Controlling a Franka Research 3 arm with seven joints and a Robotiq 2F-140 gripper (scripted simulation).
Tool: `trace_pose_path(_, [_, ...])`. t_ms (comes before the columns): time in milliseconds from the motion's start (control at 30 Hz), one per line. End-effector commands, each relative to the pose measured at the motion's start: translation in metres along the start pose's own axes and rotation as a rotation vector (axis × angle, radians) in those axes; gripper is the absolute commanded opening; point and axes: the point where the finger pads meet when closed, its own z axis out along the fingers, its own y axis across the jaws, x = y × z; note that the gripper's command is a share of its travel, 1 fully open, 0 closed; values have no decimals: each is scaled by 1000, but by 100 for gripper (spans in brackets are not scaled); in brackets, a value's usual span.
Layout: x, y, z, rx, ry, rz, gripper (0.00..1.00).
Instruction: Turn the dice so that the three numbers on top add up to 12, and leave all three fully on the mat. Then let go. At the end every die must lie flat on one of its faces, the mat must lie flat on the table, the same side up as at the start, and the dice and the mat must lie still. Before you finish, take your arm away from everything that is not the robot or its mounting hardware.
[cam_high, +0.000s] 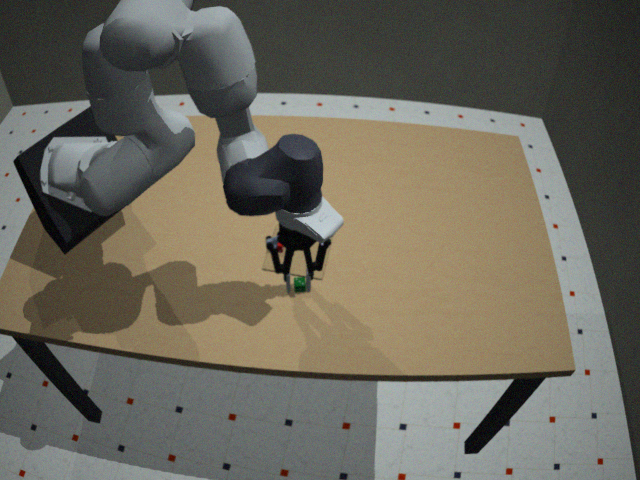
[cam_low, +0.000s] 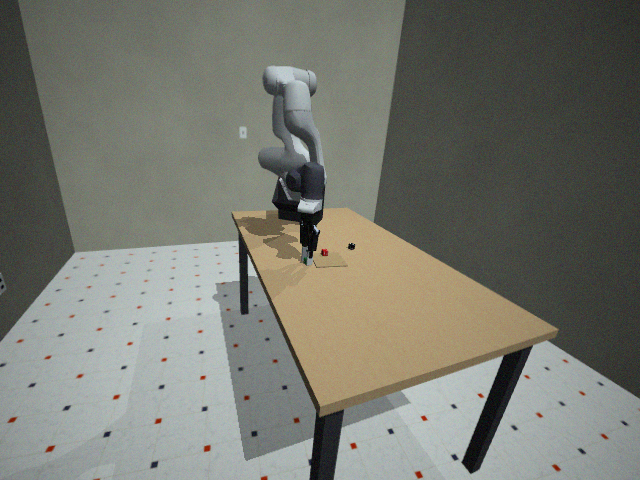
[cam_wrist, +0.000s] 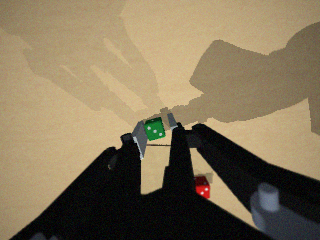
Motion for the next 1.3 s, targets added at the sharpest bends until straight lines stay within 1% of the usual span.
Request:
trace_pose_path(0, [0, -6, 0, 16, -1, 8, 25])
trace_pose_path(1200, [0, -6, 1, 16, -1, 8, 25])
trace_pose_path(1233, [0, -6, 1, 16, -1, 8, 13])
trace_pose_path(1267, [0, -6, 1, 16, -1, 8, 13])
